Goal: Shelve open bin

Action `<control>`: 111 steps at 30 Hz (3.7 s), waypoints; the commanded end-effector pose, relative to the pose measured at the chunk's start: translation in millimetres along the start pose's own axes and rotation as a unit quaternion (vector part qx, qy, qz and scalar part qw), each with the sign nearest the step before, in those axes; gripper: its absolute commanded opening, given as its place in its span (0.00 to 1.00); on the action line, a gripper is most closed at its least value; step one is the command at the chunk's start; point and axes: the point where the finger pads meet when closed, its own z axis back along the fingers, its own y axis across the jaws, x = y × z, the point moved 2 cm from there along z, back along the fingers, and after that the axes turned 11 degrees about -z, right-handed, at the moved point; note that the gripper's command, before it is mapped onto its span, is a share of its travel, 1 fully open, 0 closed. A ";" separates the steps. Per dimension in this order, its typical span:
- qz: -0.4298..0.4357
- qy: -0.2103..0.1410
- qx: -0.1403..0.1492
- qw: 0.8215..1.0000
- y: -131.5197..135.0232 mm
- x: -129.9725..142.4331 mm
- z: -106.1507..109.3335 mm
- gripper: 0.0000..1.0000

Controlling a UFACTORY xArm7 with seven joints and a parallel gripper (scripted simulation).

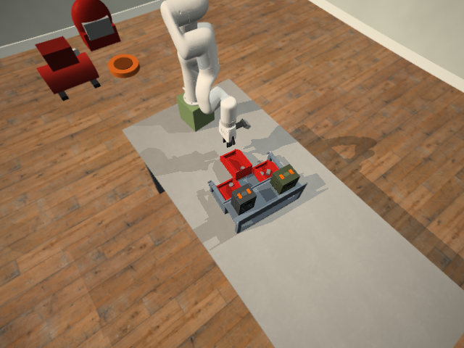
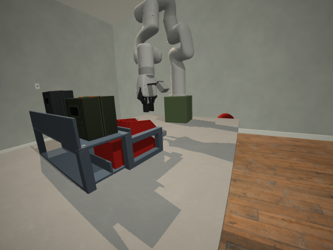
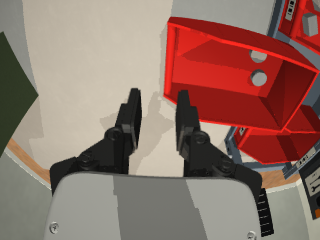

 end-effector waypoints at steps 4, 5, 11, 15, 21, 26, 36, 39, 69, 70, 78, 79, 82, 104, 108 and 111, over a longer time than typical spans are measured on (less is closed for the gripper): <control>0.000 0.000 0.001 1.000 1.6 -0.3 0.8 0.33; 0.000 0.000 0.001 1.000 2.5 -0.5 1.0 0.33; 0.000 0.000 0.001 1.000 6.7 -1.3 1.9 0.33; 0.000 0.000 0.001 1.000 6.7 -1.3 1.9 0.33; 0.000 0.000 0.001 1.000 6.7 -1.3 1.9 0.33; 0.000 0.000 0.001 1.000 9.3 -1.8 2.4 0.33; 0.000 0.000 0.001 1.000 9.3 -1.8 2.4 0.33; 0.000 0.000 0.001 1.000 9.2 -1.8 2.4 1.00; 0.000 0.011 0.058 0.998 5.9 -1.2 -52.7 1.00; 0.000 0.011 0.058 0.998 5.9 -1.2 -52.7 1.00; 0.000 0.011 0.058 0.998 5.4 -1.3 -82.5 1.00; 0.000 0.011 0.058 0.998 5.4 -1.3 -82.5 1.00; 0.000 0.011 0.058 0.998 5.4 -1.3 -82.5 1.00; 0.000 0.011 0.058 0.998 4.8 -1.5 -73.4 1.00; 0.000 0.011 0.058 0.998 4.9 -1.4 -71.3 1.00; 0.000 0.011 0.058 0.998 5.0 -1.4 -67.9 1.00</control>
